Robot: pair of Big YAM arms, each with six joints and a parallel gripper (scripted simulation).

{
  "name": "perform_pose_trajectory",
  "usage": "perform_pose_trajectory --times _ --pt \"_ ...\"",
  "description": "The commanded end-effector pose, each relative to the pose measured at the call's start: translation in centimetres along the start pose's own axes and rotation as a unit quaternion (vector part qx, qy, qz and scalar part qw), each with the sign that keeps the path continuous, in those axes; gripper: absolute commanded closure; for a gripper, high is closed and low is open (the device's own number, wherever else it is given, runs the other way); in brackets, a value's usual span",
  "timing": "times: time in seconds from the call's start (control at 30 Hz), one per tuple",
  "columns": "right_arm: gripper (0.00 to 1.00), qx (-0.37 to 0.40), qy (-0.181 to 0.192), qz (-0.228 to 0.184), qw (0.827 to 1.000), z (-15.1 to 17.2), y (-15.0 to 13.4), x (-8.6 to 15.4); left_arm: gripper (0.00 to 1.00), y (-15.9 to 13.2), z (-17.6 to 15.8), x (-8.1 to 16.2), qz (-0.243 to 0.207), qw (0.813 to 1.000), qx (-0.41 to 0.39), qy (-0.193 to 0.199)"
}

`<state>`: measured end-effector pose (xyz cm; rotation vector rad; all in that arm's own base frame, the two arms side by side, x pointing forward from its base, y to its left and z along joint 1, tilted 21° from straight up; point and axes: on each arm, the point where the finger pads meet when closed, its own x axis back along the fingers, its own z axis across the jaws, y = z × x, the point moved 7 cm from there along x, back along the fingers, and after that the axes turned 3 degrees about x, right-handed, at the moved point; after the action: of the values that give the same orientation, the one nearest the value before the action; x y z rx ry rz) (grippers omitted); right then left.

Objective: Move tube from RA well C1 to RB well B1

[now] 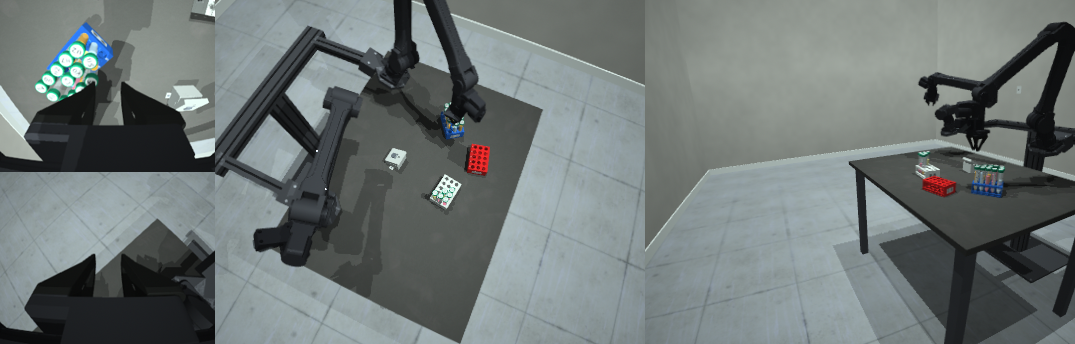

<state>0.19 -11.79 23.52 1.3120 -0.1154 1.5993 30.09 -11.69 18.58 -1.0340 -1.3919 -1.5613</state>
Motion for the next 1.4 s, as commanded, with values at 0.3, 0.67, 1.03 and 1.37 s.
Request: perform_pose_trajectory --times 0.3,0.67,1.03,1.37 --pt "0.70 -0.004 0.014 -0.009 1.000 0.6 0.7 1.1 0.70 -3.8 4.3 0.3 -0.001 1.000 -0.009 -0.002" --pt "0.70 -0.004 0.014 -0.009 1.000 0.6 0.7 1.1 0.70 -6.9 7.4 0.2 -0.001 1.000 -0.009 -0.002" --pt "0.70 -0.004 0.014 -0.009 1.000 0.6 0.7 1.1 0.70 -8.6 10.2 0.9 -0.015 1.000 -0.008 -0.001" --pt "0.70 -0.004 0.014 -0.009 1.000 0.6 0.7 1.1 0.70 -7.1 9.1 1.0 -0.022 1.000 -0.007 -0.002"
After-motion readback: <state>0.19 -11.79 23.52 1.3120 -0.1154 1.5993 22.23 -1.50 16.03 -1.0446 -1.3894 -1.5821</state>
